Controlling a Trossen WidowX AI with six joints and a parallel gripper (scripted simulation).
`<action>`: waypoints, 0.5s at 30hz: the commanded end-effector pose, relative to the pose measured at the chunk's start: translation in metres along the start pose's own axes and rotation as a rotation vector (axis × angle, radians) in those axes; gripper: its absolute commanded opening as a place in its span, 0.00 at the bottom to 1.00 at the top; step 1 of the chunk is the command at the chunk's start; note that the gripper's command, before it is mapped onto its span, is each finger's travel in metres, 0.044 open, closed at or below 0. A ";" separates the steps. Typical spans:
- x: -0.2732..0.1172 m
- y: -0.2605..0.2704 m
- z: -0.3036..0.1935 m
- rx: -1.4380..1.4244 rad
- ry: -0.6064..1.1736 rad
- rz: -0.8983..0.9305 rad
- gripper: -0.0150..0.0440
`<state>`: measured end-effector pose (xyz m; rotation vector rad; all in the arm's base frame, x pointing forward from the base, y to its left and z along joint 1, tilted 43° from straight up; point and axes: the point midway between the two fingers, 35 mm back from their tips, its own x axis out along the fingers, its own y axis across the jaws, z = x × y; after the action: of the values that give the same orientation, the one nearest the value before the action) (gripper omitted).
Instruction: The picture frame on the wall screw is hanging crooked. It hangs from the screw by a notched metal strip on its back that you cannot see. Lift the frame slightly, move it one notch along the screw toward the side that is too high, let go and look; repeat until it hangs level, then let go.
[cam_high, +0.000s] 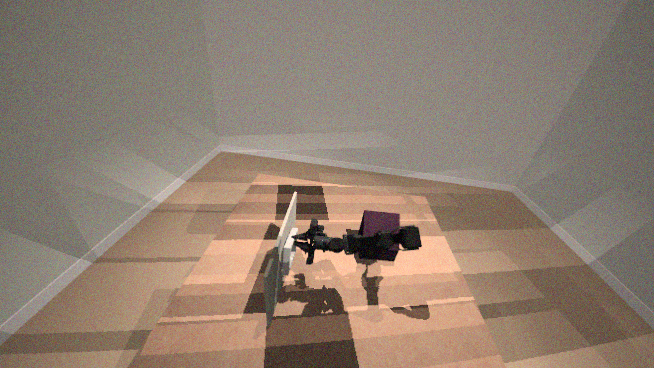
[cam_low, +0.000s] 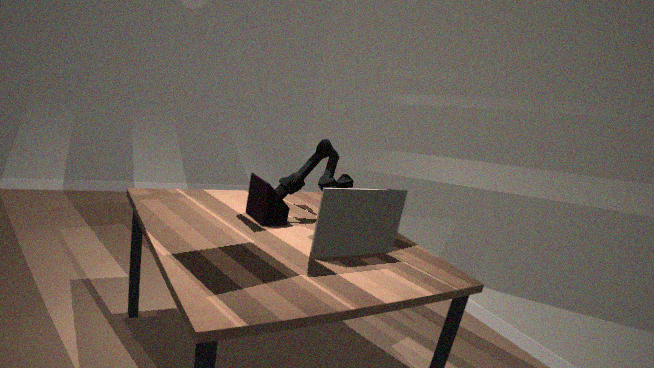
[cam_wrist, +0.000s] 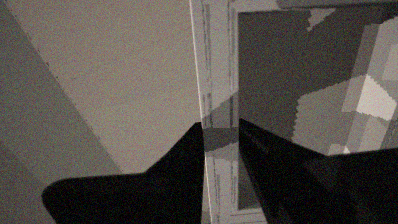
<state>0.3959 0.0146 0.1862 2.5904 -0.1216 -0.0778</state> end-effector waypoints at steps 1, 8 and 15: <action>0.000 0.003 -0.001 0.000 0.003 0.015 0.25; 0.000 0.003 -0.002 0.000 0.003 0.015 0.25; 0.000 0.003 -0.002 0.000 0.003 0.015 0.25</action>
<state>0.3959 0.0147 0.1863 2.5904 -0.1218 -0.0774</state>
